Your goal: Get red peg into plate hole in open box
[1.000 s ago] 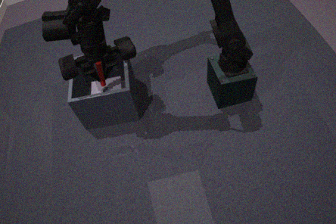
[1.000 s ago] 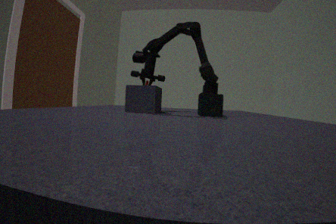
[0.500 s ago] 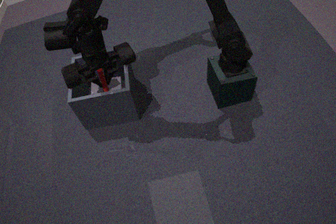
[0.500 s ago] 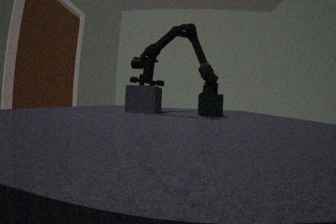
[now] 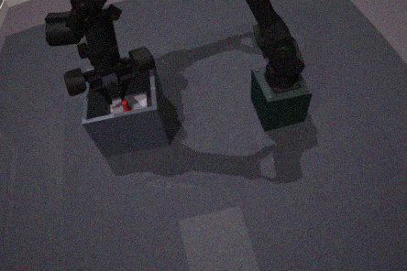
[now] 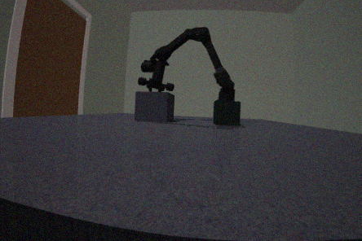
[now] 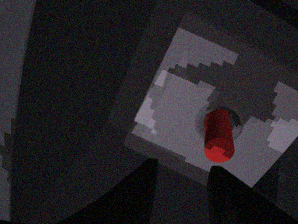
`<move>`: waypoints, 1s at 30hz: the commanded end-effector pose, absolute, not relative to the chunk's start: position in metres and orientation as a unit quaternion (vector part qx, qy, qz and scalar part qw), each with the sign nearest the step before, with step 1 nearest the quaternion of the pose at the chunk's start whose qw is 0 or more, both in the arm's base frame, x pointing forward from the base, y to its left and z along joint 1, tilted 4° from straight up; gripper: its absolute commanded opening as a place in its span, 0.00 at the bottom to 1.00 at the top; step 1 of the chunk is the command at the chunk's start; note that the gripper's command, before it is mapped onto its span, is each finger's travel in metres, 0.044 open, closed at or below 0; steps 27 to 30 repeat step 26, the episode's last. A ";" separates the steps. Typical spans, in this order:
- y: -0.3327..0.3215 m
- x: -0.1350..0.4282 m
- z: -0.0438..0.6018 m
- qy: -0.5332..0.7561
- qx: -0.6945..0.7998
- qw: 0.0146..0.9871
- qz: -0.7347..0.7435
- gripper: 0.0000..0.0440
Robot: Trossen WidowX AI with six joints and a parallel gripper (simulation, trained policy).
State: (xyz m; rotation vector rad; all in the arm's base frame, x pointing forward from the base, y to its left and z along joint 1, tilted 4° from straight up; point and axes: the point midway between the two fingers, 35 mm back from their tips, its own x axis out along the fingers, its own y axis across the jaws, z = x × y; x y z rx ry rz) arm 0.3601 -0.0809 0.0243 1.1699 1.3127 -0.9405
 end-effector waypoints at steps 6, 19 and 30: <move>-0.090 0.375 0.054 0.547 0.533 0.539 -0.355 0.26; -0.111 0.399 0.124 0.505 0.579 0.572 -0.287 0.28; -0.121 0.404 0.174 0.480 0.593 0.600 -0.239 0.24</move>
